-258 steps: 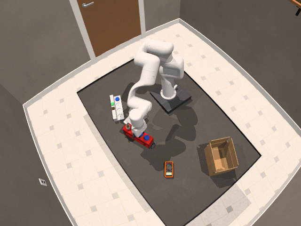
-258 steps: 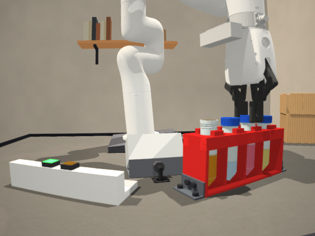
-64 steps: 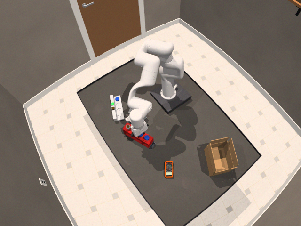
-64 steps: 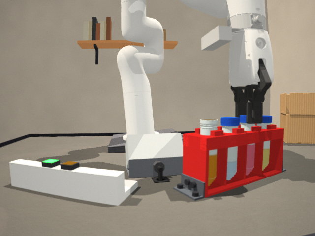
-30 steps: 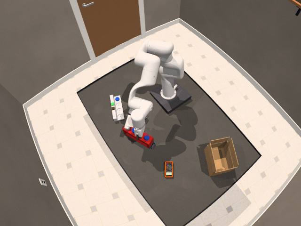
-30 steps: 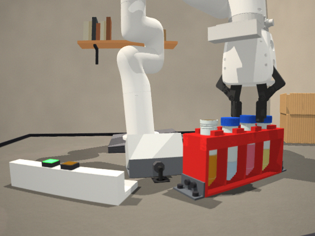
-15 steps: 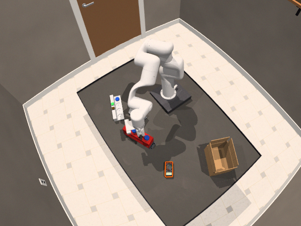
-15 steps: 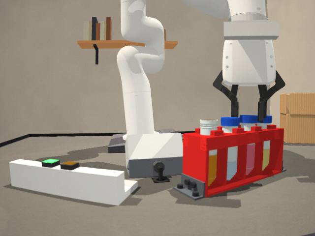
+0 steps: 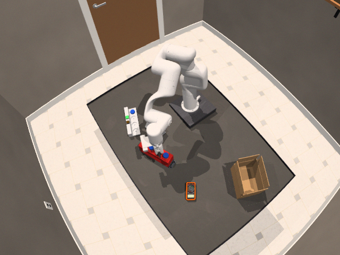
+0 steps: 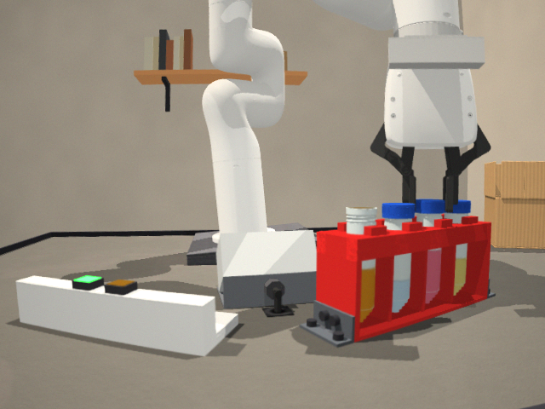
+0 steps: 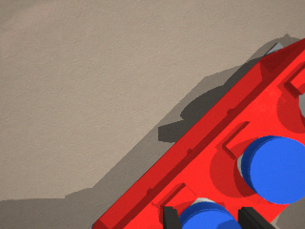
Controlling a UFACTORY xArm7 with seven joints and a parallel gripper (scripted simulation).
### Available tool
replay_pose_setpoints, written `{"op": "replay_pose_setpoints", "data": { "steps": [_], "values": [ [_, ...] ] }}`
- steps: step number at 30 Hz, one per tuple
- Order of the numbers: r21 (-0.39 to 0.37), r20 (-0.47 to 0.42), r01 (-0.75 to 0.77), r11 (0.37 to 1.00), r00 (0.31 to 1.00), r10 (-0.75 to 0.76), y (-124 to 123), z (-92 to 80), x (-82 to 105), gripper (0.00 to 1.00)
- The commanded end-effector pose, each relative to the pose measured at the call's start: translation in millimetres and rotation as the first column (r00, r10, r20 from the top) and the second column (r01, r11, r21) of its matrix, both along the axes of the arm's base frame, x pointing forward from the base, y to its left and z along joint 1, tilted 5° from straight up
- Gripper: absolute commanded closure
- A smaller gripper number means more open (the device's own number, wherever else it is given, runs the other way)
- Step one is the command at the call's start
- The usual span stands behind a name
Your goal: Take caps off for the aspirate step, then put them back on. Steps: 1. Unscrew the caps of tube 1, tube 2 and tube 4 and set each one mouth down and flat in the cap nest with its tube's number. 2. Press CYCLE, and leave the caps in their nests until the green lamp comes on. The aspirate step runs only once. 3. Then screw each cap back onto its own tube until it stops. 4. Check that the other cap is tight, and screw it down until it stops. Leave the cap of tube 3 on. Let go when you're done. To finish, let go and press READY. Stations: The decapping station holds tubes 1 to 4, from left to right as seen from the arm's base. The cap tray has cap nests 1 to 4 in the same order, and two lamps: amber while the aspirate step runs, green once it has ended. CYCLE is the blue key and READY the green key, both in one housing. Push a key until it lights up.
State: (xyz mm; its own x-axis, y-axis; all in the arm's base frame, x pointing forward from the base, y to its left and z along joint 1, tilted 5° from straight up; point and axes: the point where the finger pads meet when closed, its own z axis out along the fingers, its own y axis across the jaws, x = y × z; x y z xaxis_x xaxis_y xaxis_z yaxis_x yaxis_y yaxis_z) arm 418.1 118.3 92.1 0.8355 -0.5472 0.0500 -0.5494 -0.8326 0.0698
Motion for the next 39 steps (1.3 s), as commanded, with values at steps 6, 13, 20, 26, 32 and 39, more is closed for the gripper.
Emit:
{"op": "replay_pose_setpoints", "data": {
  "steps": [6, 13, 20, 26, 32, 39],
  "values": [
    [0.007, 0.025, 0.245, 0.969, 0.969, -0.245, 0.9, 1.5, 1.6, 1.0],
    [0.016, 0.044, 0.477, 0.879, 0.878, -0.477, 0.9, 1.3, 1.6, 1.0],
    [0.035, 0.061, 0.718, 0.696, 0.693, -0.718, 0.9, 1.1, 1.6, 1.0],
    [0.047, 0.071, 0.839, 0.542, 0.538, -0.84, 0.9, 1.0, 1.6, 1.0],
    [0.069, 0.077, 0.952, 0.297, 0.292, -0.953, 0.9, 0.8, 1.6, 1.0],
    [0.093, 0.08, 0.996, 0.009, 0.001, -0.997, 0.9, 0.6, 1.5, 1.0]
  ]
}}
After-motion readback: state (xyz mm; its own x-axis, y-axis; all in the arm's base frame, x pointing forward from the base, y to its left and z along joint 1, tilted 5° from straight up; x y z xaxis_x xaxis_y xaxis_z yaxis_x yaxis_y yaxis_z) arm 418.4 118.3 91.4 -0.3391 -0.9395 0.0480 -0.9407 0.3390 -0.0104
